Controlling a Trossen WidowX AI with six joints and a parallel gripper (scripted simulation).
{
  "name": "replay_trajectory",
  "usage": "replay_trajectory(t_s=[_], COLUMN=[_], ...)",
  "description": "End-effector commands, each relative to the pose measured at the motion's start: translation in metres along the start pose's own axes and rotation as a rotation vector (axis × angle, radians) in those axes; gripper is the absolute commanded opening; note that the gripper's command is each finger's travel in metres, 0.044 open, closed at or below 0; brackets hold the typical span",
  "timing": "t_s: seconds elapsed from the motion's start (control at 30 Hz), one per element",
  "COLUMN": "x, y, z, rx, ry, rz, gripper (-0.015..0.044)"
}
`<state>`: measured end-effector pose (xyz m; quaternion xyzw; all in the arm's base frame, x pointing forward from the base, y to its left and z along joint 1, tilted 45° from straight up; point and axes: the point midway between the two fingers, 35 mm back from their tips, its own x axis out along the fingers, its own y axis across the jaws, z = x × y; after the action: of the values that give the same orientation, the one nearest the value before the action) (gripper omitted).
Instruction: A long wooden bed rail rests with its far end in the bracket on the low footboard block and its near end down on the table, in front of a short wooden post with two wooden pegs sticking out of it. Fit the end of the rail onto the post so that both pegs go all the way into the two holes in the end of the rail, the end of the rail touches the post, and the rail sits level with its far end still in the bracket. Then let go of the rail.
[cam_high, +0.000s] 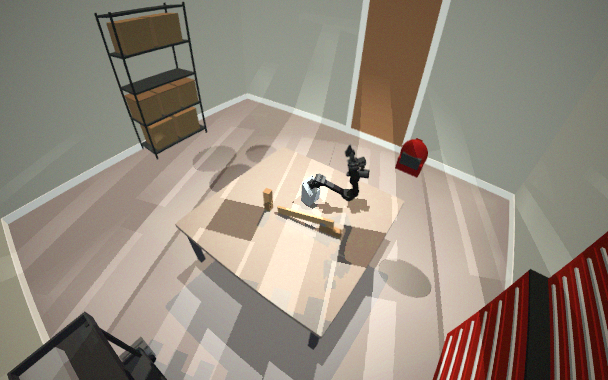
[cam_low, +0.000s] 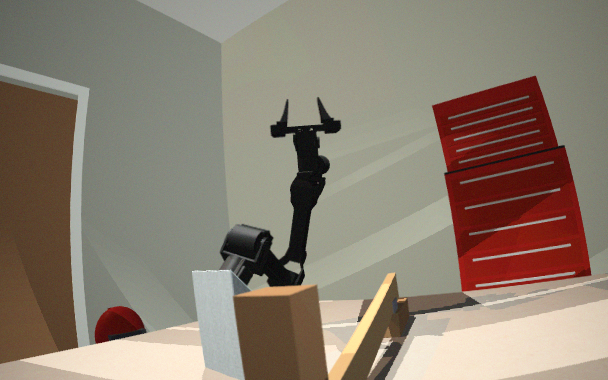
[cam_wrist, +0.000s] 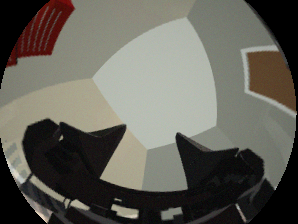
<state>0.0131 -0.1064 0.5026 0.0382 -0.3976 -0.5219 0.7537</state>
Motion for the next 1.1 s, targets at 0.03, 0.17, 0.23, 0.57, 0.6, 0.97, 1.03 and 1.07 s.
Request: replay_trajectory(t_s=[0.03,0.17,0.23,0.57,0.6,0.97,1.03,1.07], x=[0.006,0.030,0.038,0.021,0.015,-0.105,-0.135,-0.150], y=[0.000,0.000,0.002,0.012,0.014,0.026,0.027,0.026], z=[-0.010,-0.071,-0.105,-0.272,-0.287,-0.425,-0.441,-0.447], rx=[-0.035,-0.232,-0.331,-0.778,-0.814,-1.081,-1.077,-1.066], ry=[0.038,0.257,0.368,0.867,0.909,1.175,1.176,1.170], rz=[0.005,0.063,0.112,0.553,0.613,1.539,1.741,1.844], gripper=[0.0440,0.0440,0.0440,0.0440,0.0440,0.0440,0.0440,0.0440])
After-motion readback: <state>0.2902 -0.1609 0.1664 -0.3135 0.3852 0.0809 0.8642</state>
